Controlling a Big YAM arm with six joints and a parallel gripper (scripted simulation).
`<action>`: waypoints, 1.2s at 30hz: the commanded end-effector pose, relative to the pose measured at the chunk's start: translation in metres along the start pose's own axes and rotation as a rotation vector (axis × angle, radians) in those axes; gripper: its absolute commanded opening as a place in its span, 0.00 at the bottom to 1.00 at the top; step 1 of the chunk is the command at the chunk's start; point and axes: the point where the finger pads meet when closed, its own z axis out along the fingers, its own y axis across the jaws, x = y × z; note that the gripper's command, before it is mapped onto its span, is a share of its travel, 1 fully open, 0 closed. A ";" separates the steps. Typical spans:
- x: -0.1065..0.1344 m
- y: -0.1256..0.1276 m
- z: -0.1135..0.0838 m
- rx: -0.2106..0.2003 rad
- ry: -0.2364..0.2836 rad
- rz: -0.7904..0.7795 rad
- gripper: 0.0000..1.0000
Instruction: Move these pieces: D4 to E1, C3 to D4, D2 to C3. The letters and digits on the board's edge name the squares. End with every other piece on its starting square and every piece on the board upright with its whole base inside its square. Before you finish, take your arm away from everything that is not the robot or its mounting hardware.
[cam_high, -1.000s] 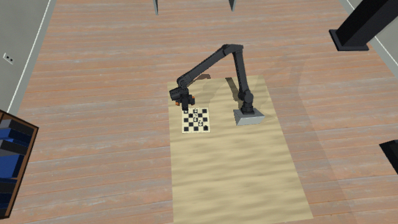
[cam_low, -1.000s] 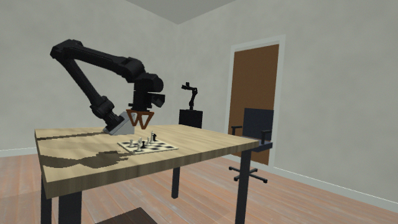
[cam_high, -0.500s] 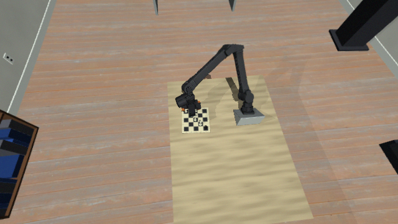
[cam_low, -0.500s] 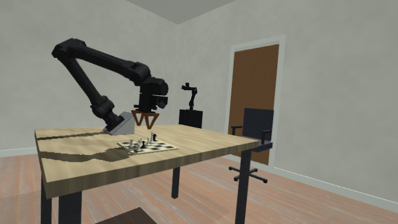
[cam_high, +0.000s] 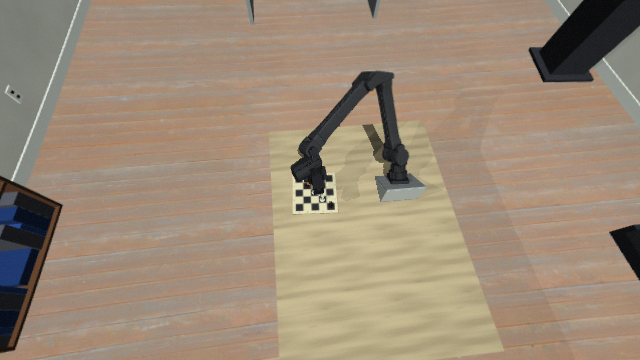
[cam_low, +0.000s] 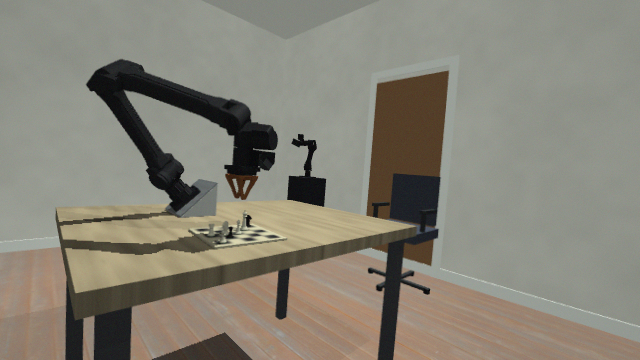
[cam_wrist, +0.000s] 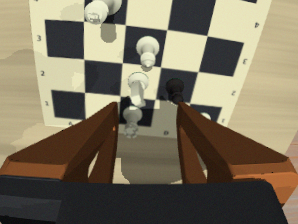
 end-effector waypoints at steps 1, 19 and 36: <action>0.005 -0.009 0.000 0.005 -0.006 0.038 0.35; 0.005 -0.009 0.000 0.005 -0.006 0.036 0.35; 0.002 -0.004 0.008 -0.002 -0.002 0.013 0.35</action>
